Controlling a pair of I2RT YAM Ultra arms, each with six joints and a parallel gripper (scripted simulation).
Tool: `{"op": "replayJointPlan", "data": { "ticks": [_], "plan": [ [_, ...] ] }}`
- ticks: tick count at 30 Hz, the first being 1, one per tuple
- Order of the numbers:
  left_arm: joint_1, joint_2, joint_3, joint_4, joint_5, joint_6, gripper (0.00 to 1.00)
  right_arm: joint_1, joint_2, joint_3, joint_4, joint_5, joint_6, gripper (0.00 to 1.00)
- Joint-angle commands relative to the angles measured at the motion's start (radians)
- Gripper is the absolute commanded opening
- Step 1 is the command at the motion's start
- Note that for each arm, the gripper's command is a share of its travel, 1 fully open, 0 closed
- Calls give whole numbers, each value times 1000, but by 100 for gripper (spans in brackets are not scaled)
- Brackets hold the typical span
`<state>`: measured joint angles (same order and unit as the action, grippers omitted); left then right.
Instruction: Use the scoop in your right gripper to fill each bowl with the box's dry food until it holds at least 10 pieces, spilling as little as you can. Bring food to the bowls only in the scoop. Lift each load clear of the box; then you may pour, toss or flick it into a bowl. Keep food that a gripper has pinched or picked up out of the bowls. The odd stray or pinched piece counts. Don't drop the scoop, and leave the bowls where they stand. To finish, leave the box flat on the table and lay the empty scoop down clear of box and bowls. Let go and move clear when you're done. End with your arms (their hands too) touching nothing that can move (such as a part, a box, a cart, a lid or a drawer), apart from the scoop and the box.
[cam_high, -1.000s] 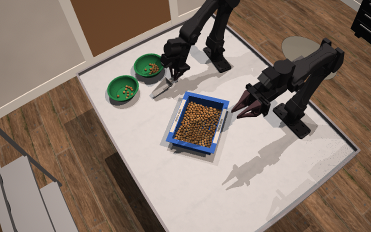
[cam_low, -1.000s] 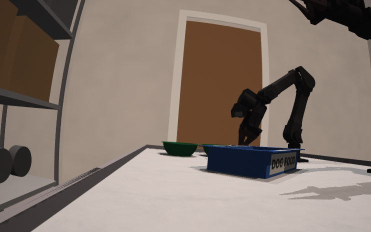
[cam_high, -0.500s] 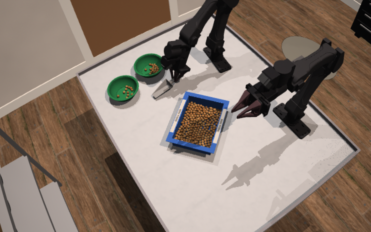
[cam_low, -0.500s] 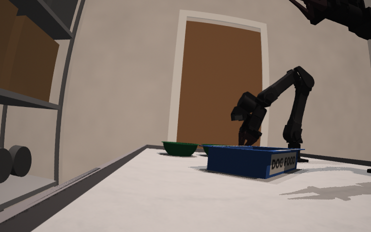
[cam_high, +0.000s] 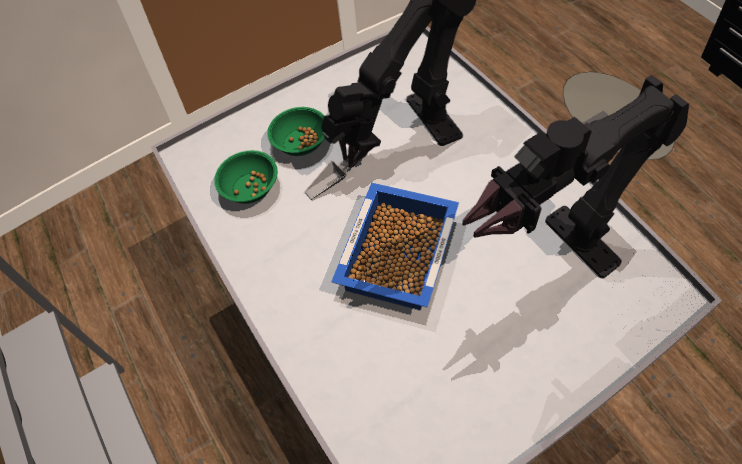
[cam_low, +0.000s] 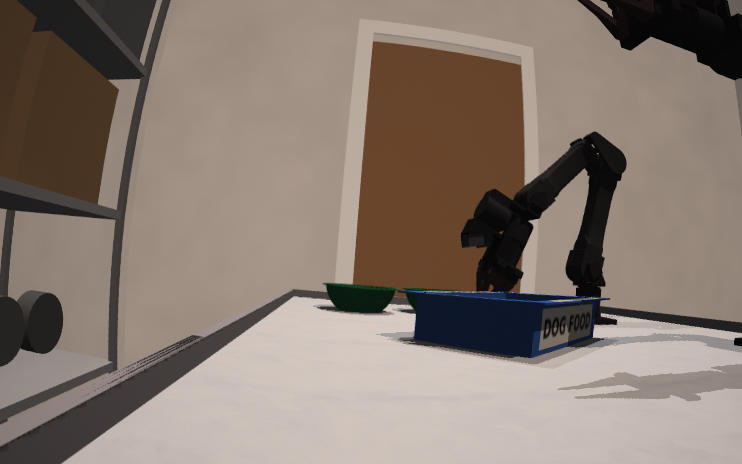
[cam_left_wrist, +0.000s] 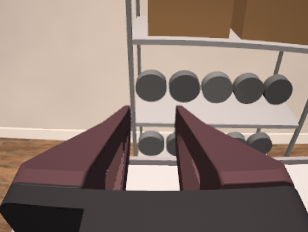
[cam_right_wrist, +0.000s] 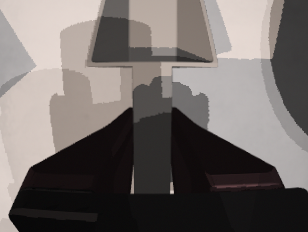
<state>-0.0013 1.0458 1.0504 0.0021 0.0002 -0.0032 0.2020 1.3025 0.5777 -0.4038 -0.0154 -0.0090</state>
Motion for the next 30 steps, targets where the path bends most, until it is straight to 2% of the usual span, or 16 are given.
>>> {"op": "replayJointPlan", "data": {
  "ticks": [1, 5, 6, 21, 23, 30],
  "plan": [
    [2, -3, 34, 7, -2, 3, 26, 3, -3, -9, 59, 2, -5, 0],
    [2, -3, 34, 7, -2, 3, 26, 7, -22, 39, 43, 1, -4, 0],
    [2, -3, 34, 7, -2, 3, 26, 7, -26, 39, 44, 1, -4, 32],
    [2, -3, 34, 7, -2, 3, 26, 7, -26, 39, 46, 1, -4, 32],
    [2, -3, 34, 7, -2, 3, 26, 7, -38, 46, -12, 1, -4, 32],
    [2, -3, 34, 7, -2, 3, 26, 7, -45, 59, -21, 1, -4, 32]
  ]
}}
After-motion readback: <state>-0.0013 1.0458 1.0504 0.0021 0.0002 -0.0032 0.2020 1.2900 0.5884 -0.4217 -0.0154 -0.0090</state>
